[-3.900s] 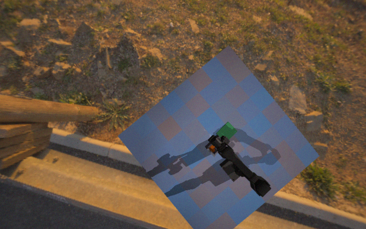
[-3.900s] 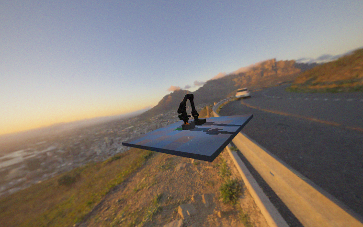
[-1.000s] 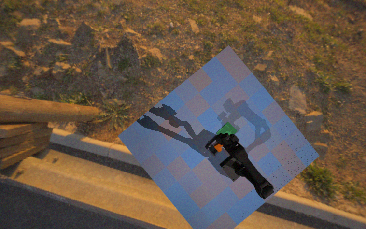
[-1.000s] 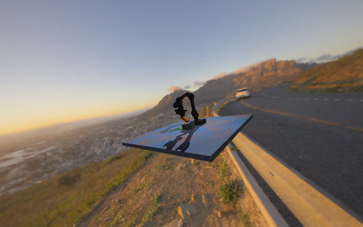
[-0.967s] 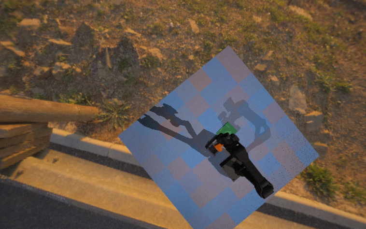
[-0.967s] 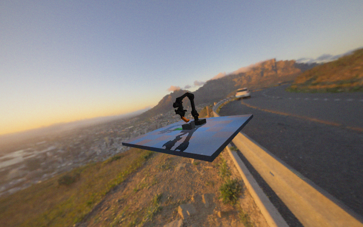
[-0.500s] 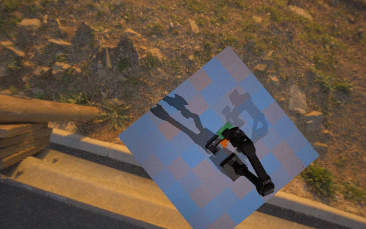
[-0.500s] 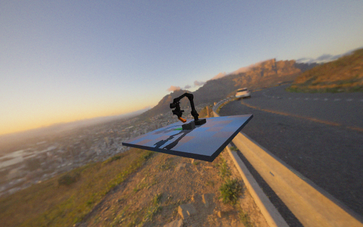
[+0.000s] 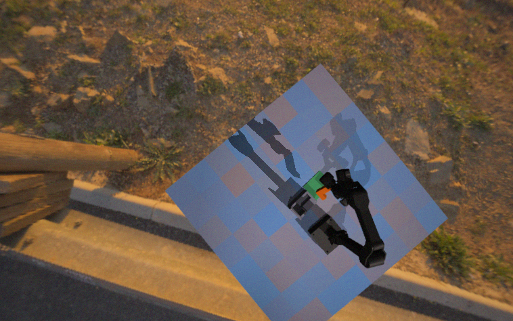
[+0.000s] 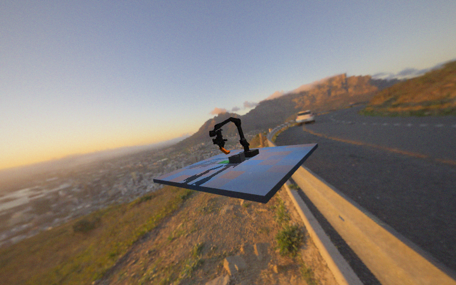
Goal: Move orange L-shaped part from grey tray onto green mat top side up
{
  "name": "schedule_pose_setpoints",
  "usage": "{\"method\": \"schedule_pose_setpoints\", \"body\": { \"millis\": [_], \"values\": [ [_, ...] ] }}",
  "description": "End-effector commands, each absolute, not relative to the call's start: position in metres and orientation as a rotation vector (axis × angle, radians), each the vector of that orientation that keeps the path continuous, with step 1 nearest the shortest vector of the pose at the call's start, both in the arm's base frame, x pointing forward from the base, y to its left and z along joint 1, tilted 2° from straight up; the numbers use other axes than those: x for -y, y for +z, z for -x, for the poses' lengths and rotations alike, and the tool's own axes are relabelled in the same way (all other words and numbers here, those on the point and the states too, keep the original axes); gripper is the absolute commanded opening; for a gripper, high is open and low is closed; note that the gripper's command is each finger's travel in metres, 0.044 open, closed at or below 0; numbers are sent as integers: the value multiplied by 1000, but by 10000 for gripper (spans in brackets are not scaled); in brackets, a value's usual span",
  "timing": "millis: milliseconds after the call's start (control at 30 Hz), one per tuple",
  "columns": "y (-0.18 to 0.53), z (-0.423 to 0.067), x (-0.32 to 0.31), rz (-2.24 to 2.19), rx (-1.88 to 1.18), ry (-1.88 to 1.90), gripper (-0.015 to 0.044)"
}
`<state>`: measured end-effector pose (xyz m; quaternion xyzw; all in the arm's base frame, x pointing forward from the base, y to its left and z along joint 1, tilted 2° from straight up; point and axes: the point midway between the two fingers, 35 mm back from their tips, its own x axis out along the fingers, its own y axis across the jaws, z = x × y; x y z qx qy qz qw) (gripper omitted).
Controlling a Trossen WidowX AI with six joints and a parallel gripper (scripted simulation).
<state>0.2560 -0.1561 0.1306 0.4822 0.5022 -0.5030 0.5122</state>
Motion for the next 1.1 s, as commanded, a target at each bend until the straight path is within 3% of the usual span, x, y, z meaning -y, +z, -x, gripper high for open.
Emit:
{"method": "schedule_pose_setpoints", "body": {
  "millis": [0, 1067],
  "values": [
    [131, -257, 162, -1153, -1213, -1207, 0],
    [87, -256, 163, -1153, -1213, -1207, 0]
  ]
}}
